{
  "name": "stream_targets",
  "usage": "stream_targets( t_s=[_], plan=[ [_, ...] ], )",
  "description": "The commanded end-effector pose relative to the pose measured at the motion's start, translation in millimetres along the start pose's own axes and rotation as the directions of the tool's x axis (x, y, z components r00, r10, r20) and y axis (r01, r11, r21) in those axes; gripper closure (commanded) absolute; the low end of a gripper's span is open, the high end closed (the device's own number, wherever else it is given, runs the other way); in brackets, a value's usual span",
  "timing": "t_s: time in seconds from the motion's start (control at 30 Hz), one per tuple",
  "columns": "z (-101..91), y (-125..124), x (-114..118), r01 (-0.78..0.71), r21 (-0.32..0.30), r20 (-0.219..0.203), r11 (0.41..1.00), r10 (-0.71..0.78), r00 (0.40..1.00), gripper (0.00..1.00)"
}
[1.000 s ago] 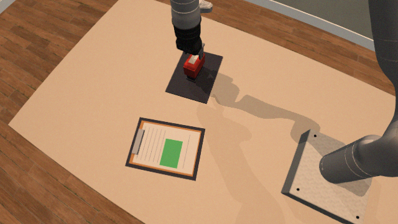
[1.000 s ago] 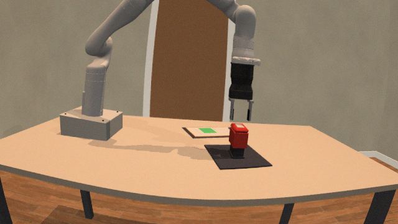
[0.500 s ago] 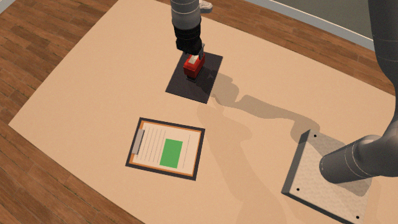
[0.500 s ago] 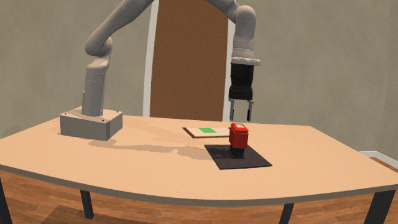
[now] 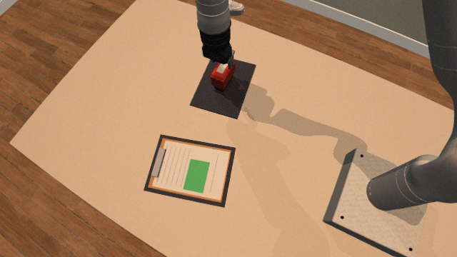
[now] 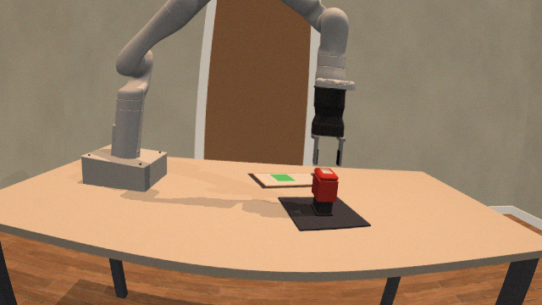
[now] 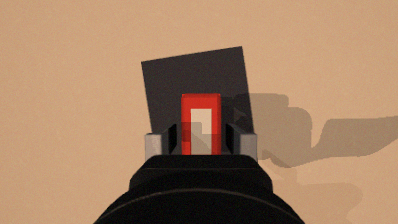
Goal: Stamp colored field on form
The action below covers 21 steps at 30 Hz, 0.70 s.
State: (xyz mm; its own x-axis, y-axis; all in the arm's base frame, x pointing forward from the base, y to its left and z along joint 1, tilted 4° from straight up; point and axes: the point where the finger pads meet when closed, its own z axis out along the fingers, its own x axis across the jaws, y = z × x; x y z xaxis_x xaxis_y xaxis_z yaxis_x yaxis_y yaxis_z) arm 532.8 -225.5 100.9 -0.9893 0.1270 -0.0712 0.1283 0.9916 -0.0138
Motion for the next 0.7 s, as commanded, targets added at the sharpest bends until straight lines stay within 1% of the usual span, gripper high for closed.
stream_targets(
  t_s=[0.0, 0.67],
  plan=[
    [-0.9, -0.1, -0.6, 0.0, 0.001, 0.002, 1.0, 0.0, 1.0, 0.0],
    [1.4, -0.1, -0.6, 0.0, 0.001, 0.002, 1.0, 0.0, 1.0, 0.0]
  ],
)
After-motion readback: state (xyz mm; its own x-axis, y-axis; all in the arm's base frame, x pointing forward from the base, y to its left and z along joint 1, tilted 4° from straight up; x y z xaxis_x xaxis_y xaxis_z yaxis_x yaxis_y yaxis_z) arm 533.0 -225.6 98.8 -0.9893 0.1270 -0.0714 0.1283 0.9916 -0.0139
